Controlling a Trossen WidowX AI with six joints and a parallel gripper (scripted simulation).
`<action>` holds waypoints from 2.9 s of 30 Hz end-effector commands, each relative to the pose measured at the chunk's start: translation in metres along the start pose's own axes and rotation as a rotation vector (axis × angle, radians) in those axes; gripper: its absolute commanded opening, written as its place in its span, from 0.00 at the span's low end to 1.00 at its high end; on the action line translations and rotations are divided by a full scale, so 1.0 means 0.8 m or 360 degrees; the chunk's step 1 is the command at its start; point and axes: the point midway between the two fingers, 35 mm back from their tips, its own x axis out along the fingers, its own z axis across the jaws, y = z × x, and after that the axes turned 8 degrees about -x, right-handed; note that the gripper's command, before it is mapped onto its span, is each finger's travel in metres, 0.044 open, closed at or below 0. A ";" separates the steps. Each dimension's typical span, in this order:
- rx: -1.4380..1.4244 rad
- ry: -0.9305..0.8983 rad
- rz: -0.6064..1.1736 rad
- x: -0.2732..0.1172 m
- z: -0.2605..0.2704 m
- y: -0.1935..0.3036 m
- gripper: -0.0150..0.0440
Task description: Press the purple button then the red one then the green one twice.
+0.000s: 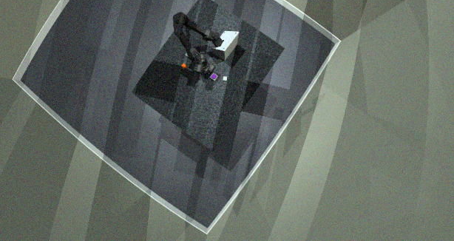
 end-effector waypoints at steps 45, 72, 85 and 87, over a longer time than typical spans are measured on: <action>0.0015 0.0007 -0.0019 -0.012 -0.223 0.049 0.29; 0.0015 0.0011 -0.0018 0.019 -0.223 0.050 0.29; 0.0015 0.0009 -0.0019 -0.023 -0.223 0.050 0.29; 0.0015 0.0009 -0.0019 -0.023 -0.223 0.050 0.29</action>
